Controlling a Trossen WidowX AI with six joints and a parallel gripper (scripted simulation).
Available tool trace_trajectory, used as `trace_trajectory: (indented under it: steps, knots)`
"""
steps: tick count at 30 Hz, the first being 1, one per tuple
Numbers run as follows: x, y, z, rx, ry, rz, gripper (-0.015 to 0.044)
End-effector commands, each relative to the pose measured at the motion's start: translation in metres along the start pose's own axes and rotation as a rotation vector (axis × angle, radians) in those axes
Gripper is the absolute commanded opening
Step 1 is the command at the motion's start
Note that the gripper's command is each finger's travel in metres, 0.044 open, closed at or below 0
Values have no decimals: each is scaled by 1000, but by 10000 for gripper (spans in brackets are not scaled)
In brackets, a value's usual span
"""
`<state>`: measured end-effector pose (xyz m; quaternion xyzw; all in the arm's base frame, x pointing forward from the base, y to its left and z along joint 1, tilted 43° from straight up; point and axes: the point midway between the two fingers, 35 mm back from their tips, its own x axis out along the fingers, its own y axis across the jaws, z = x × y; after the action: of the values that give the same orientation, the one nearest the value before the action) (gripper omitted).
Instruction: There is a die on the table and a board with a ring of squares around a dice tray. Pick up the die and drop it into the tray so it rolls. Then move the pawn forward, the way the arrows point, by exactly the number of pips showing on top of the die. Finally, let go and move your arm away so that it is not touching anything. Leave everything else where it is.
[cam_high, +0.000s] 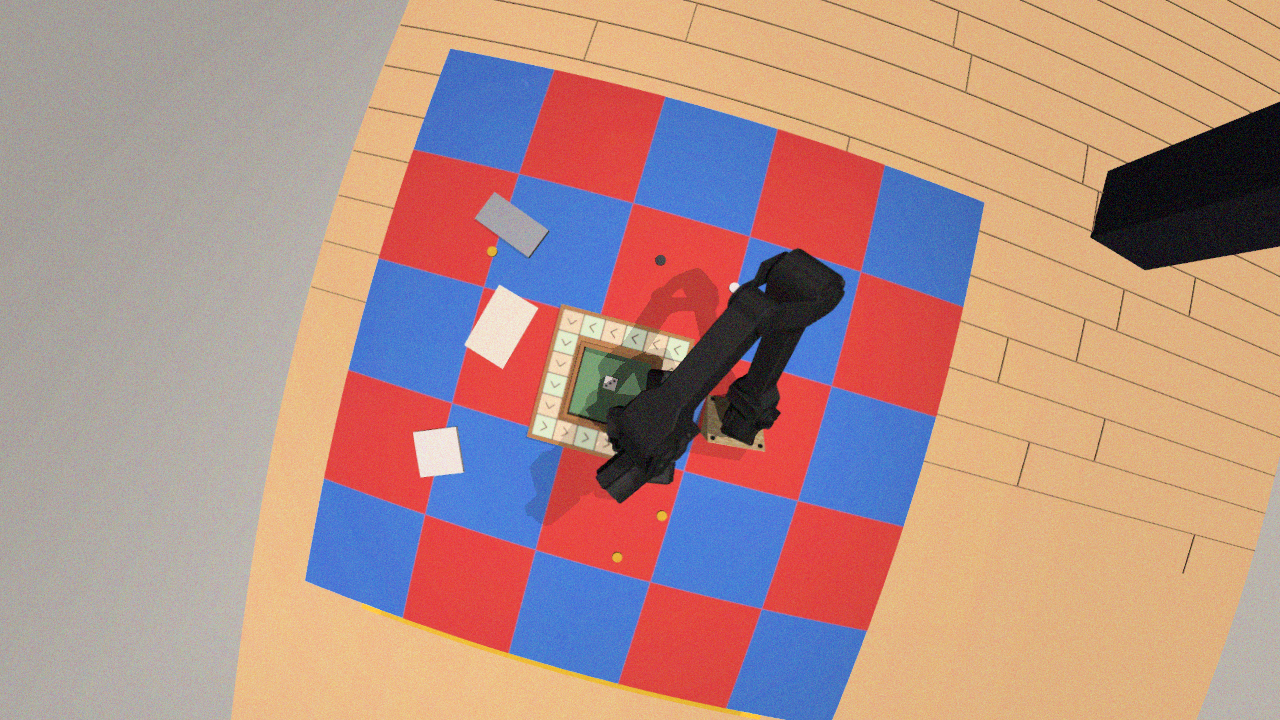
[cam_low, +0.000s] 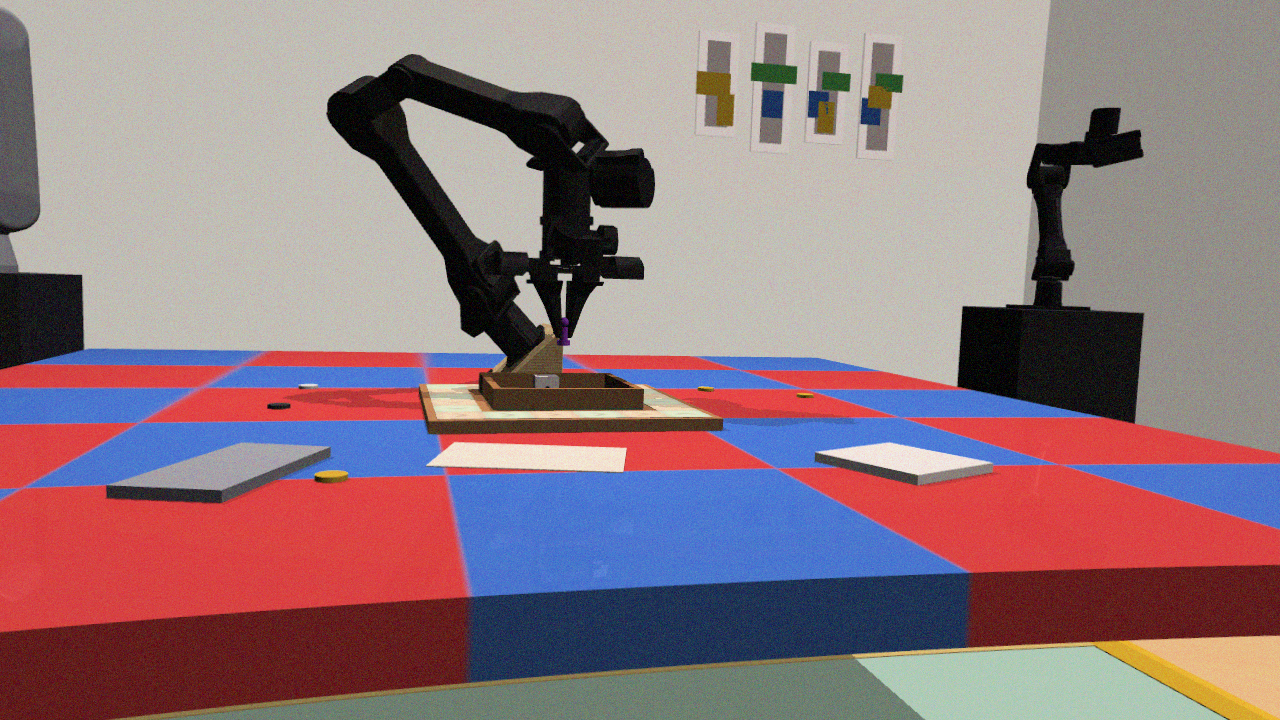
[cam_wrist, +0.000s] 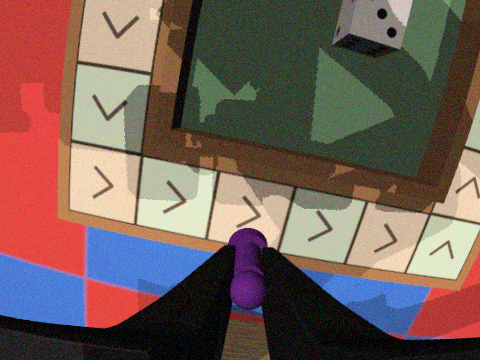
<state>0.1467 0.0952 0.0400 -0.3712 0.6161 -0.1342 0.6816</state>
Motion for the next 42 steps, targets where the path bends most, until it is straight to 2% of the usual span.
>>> trace_trajectory:
  steps: [1,14,29,42]
  knots:
    - [-17,2,1,6,-1,8,0]
    - [-74,-3,-8,9,4,-1,0]
    - [-45,-61,0,-1,-2,30,0]
    - [-15,-112,-13,3,-4,16,0]
